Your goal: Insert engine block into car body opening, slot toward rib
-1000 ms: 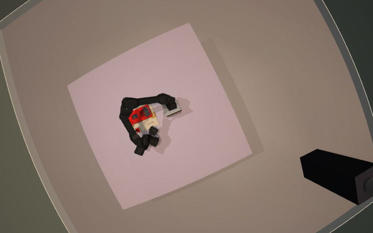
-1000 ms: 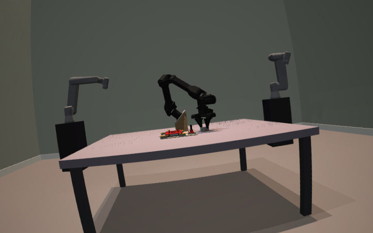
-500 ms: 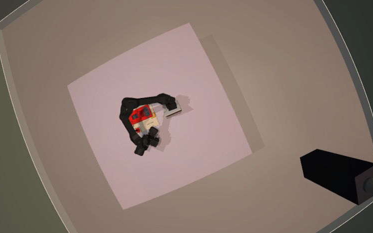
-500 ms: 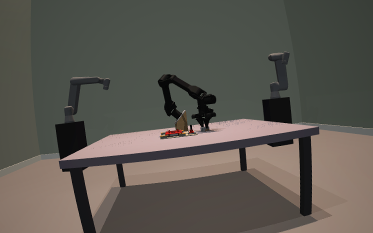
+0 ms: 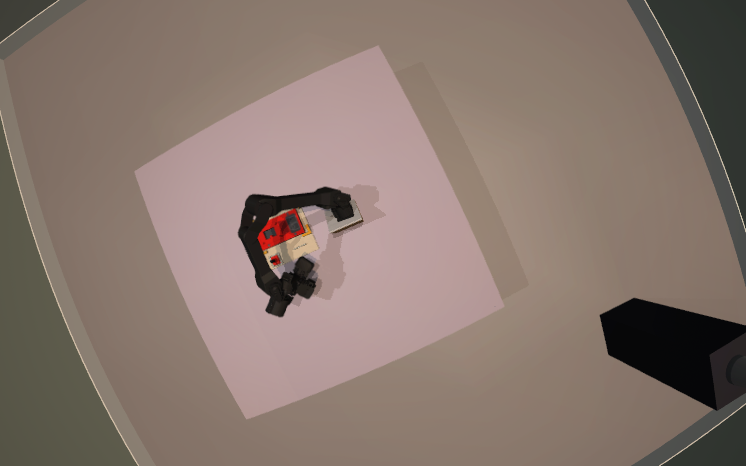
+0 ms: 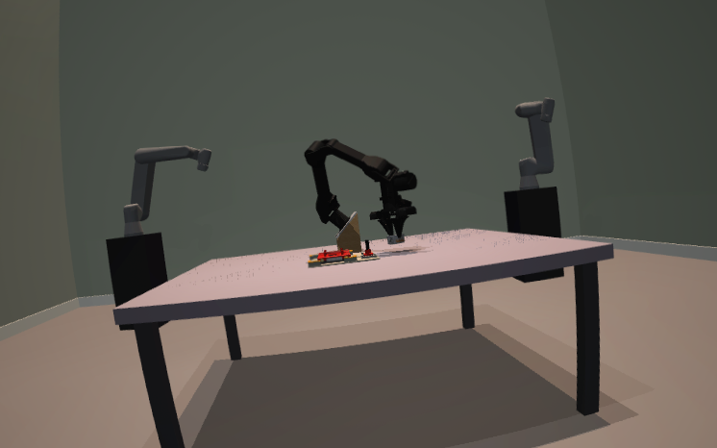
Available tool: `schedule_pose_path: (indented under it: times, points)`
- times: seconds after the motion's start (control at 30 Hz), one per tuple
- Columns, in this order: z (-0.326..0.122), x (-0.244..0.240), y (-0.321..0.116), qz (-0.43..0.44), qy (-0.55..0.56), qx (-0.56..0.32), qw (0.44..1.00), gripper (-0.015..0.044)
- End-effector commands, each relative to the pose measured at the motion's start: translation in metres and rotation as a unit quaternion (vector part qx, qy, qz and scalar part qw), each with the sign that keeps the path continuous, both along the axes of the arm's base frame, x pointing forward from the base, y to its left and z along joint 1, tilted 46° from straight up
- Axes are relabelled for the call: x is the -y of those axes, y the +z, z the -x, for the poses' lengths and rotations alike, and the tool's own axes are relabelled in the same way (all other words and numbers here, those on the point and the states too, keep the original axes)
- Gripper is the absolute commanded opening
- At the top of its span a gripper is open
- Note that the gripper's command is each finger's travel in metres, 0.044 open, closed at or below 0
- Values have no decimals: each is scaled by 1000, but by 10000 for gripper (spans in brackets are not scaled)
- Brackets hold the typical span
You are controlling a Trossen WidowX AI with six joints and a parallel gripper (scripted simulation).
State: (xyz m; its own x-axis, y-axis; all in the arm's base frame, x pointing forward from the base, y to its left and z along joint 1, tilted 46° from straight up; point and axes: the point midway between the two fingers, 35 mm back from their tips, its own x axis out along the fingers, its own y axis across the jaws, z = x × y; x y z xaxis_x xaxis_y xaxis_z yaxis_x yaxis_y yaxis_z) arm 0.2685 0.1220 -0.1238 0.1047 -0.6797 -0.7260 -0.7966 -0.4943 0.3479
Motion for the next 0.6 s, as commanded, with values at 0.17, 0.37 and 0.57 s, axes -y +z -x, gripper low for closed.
schedule_pose_path:
  times: [0.17, 0.37, 0.57]
  points:
    - [0, -19, 18, -2, 0, -3, 1000, 0]
    - [1, -30, 31, 0, 0, -7, 1000, 0]
    - [4, -42, 45, 3, 0, -11, 1000, 0]
